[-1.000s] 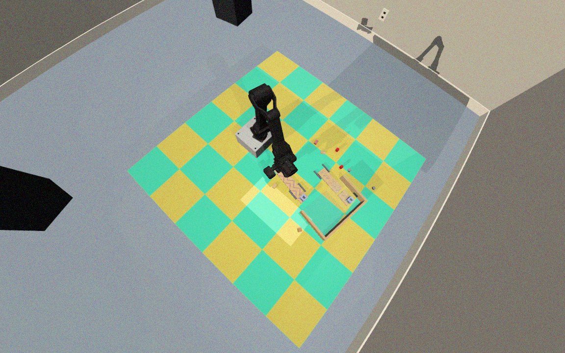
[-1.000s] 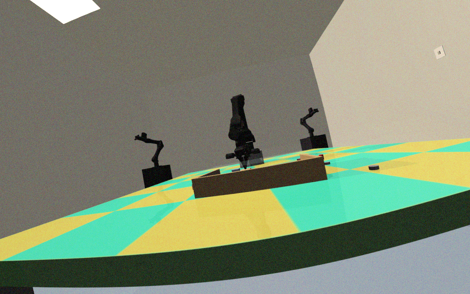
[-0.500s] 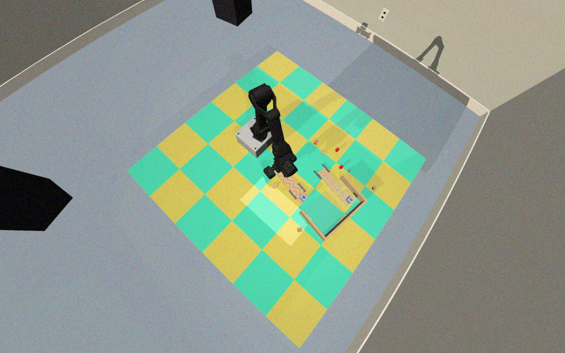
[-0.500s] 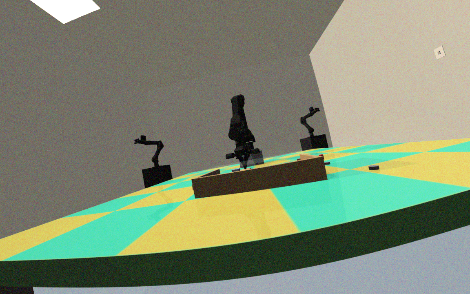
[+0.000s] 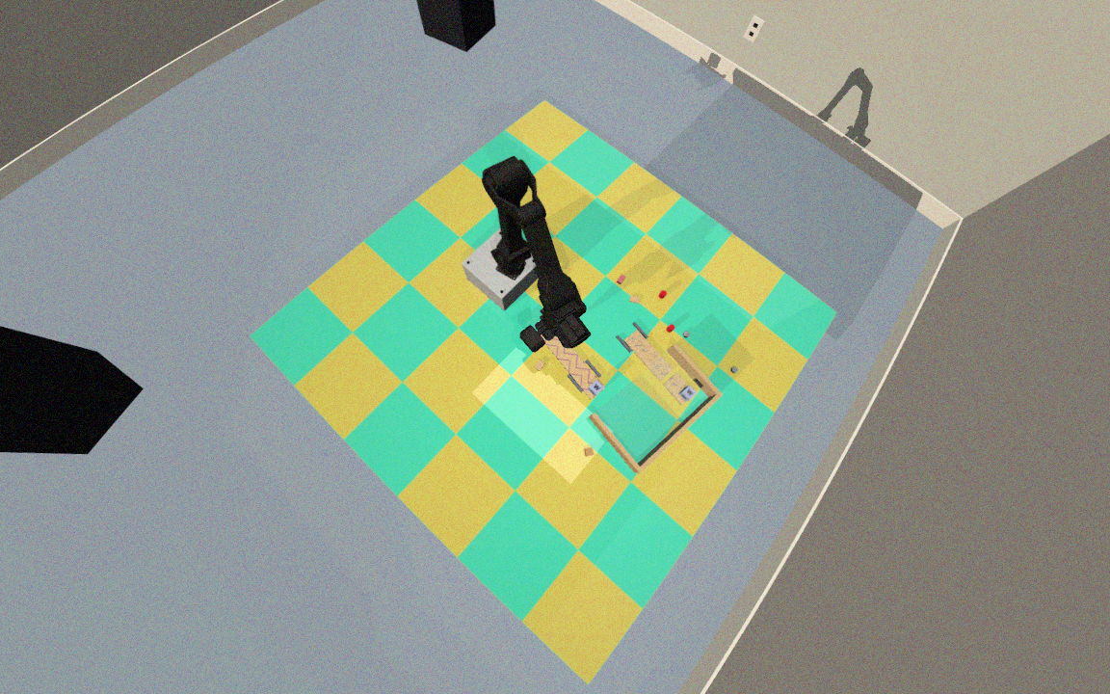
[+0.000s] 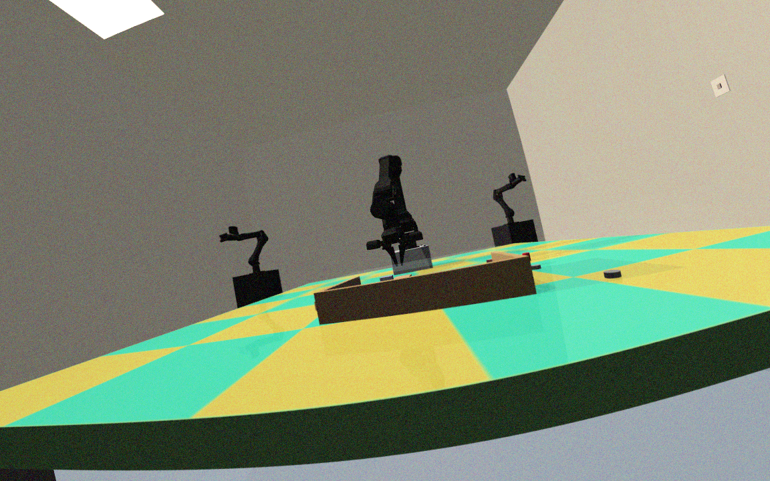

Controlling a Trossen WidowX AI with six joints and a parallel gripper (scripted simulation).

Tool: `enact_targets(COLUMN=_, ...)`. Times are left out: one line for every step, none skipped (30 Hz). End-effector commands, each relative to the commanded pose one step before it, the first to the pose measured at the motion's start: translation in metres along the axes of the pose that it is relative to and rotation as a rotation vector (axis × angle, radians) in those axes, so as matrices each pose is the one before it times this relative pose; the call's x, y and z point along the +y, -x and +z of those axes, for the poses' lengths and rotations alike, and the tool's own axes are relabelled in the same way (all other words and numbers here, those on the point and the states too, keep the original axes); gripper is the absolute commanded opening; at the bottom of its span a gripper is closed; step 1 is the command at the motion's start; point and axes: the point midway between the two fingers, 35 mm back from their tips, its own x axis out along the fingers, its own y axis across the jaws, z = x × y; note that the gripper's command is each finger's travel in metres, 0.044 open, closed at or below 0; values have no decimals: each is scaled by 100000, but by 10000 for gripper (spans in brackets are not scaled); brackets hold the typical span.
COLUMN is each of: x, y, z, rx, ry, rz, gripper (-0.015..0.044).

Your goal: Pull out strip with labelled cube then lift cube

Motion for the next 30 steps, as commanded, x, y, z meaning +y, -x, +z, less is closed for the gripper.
enact_targets(x=-18, y=223, z=1621, rx=-114, ry=4779, rz=333, gripper=157)
enact_targets(x=-25, y=27, z=260, rx=-19, ry=0, rz=-2, gripper=184)
enact_targets(x=-37, y=37, z=396, rx=-29, ry=0, rz=-2, gripper=210)
enact_targets(x=-39, y=68, z=405, rx=-30, ry=0, rz=-3, gripper=236)
enact_targets(x=-33, y=55, z=343, rx=-25, ry=0, rz=-2, gripper=263)
enact_targets(x=-32, y=56, z=348, rx=-25, ry=0, rz=-2, gripper=289)
enact_targets(x=-30, y=52, z=339, rx=-25, ry=0, rz=-2, gripper=315)
enact_targets(x=-32, y=53, z=361, rx=-26, ry=0, rz=-2, gripper=341)
enact_targets(x=-29, y=47, z=333, rx=-24, ry=0, rz=-2, gripper=368)
enact_targets(x=-31, y=53, z=352, rx=-26, ry=0, rz=-2, gripper=394)
enact_targets(x=-29, y=48, z=336, rx=-25, ry=0, rz=-2, gripper=420)
enact_targets(x=-31, y=54, z=360, rx=-26, ry=0, rz=-2, gripper=440)
enact_targets(x=-28, y=49, z=336, rx=-25, ry=0, rz=-2, gripper=440)
enact_targets(x=-32, y=55, z=358, rx=-26, ry=0, rz=-2, gripper=440)
enact_targets(x=-29, y=49, z=336, rx=-25, ry=0, rz=-2, gripper=440)
enact_targets(x=-32, y=55, z=361, rx=-27, ry=0, rz=-2, gripper=440)
enact_targets(x=-29, y=49, z=336, rx=-25, ry=0, rz=-2, gripper=440)
enact_targets(x=-32, y=55, z=361, rx=-27, ry=0, rz=-2, gripper=440)
enact_targets(x=-29, y=49, z=335, rx=-25, ry=0, rz=-2, gripper=440)
enact_targets(x=-32, y=55, z=362, rx=-27, ry=0, rz=-2, gripper=440)
enact_targets(x=-29, y=49, z=335, rx=-25, ry=0, rz=-2, gripper=440)
enact_targets(x=-32, y=55, z=363, rx=-27, ry=0, rz=-2, gripper=440)
enact_targets(x=-29, y=49, z=334, rx=-25, ry=0, rz=-2, gripper=440)
enact_targets(x=-32, y=55, z=364, rx=-27, ry=0, rz=-2, gripper=440)
enact_targets(x=-29, y=49, z=335, rx=-25, ry=0, rz=-2, gripper=440)
enact_targets(x=-32, y=55, z=366, rx=-27, ry=0, rz=-2, gripper=440)
enact_targets(x=-28, y=48, z=335, rx=-25, ry=0, rz=-2, gripper=440)
enact_targets(x=-32, y=55, z=366, rx=-27, ry=0, rz=-2, gripper=440)
enact_targets(x=-28, y=48, z=335, rx=-25, ry=0, rz=-2, gripper=440)
enact_targets(x=-67, y=54, z=364, rx=-27, ry=0, rz=-5, gripper=440)
